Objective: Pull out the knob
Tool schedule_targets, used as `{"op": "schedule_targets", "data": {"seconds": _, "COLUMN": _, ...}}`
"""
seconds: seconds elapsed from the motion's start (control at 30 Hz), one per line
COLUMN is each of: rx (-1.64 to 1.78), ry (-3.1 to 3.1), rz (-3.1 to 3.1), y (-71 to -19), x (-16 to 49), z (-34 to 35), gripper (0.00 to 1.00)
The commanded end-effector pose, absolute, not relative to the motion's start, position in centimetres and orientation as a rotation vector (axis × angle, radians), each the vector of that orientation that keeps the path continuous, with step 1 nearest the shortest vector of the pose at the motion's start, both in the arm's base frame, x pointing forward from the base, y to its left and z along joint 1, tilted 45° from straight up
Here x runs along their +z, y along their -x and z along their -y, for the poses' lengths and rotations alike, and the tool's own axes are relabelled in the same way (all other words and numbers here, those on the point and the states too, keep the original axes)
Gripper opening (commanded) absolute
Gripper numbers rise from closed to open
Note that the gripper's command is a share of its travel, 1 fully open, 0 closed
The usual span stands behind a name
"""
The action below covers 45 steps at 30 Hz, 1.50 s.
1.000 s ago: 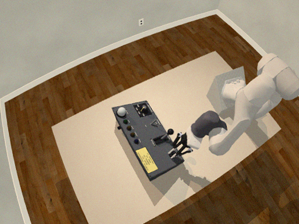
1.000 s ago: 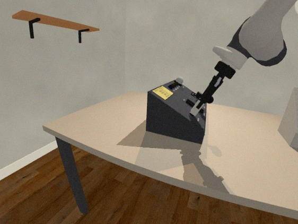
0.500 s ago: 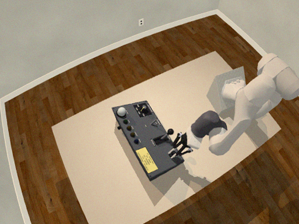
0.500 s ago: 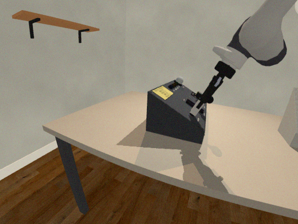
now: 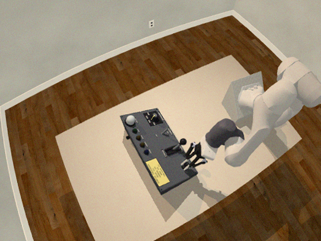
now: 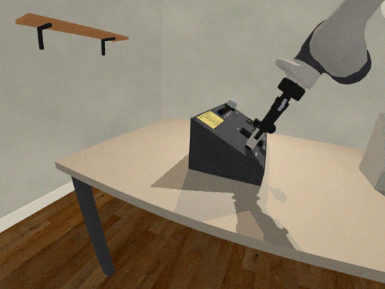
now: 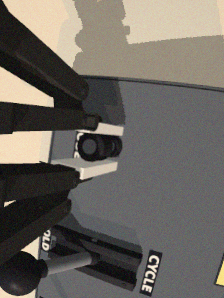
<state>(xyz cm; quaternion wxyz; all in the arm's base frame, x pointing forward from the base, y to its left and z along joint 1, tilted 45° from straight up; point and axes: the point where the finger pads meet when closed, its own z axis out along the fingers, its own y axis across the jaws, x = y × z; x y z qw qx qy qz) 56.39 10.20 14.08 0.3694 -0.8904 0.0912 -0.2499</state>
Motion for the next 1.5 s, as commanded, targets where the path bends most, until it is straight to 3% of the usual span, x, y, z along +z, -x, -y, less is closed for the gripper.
{"op": "schedule_targets", "data": {"seconds": 0.0, "rx": -0.646, "ry": 2.286, "rz": -0.232, "y": -56.42, "x": 14.24, "z": -10.01, "gripper": 0.0}}
{"op": "schedule_targets", "data": {"seconds": 1.47, "rx": -0.646, "ry": 2.286, "rz": -0.232, "y": -55.9, "x": 14.85, "z": -9.4, "gripper": 0.0}}
